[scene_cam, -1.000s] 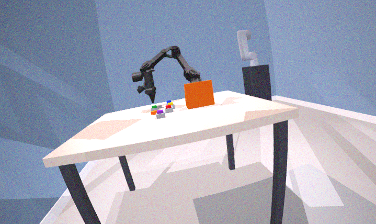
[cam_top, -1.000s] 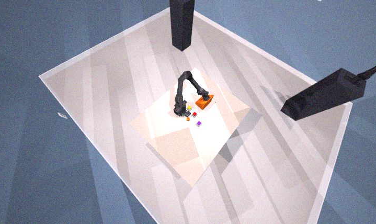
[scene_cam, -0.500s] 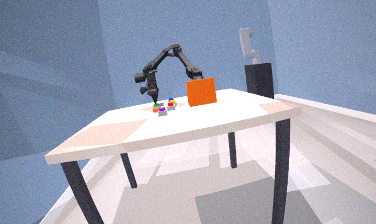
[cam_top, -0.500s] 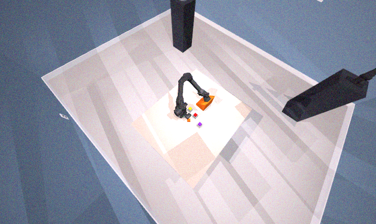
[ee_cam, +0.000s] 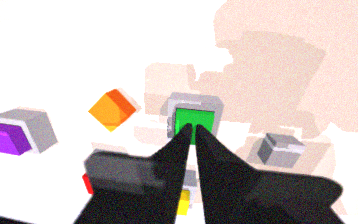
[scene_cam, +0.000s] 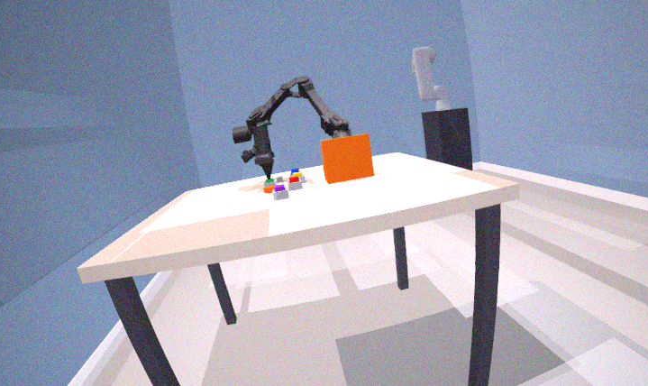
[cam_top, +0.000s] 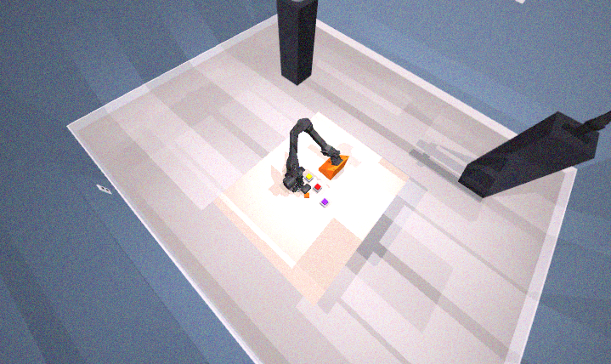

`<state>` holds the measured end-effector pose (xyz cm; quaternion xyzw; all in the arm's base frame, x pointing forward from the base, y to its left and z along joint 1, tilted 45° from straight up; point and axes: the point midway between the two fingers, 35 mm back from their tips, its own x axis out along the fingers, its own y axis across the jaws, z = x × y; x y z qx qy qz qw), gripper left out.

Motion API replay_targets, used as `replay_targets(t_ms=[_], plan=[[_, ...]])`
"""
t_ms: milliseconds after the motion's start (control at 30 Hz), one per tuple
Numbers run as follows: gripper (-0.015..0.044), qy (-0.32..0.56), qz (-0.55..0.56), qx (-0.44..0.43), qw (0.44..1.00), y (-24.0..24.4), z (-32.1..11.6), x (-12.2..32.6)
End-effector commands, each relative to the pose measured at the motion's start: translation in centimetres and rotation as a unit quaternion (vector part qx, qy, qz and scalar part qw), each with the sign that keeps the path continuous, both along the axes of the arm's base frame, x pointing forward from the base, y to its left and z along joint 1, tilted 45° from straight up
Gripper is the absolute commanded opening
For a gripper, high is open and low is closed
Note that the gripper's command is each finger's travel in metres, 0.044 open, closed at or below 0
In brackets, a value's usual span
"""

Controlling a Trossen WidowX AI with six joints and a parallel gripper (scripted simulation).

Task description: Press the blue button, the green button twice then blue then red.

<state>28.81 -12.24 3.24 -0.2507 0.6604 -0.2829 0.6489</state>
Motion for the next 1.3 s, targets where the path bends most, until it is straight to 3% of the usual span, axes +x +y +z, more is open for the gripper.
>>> replay_targets(t_ms=[0,400,567,700,1100,1267], plan=[[0.0020,0.004,0.001,-0.002,1.000,-0.1,-0.1,-0.2],[0.0020,0.004,0.001,-0.001,1.000,2.4,2.4,0.0],[0.0020,0.004,0.001,0.000,1.000,6.4,6.4,0.2],[0.0020,0.004,0.001,0.000,1.000,6.6,6.6,0.2],[0.0020,0.006,0.001,-0.001,1.000,0.1,13.4,-9.5],[0.0020,0.006,0.001,-0.002,1.000,-0.1,13.7,-10.2]])
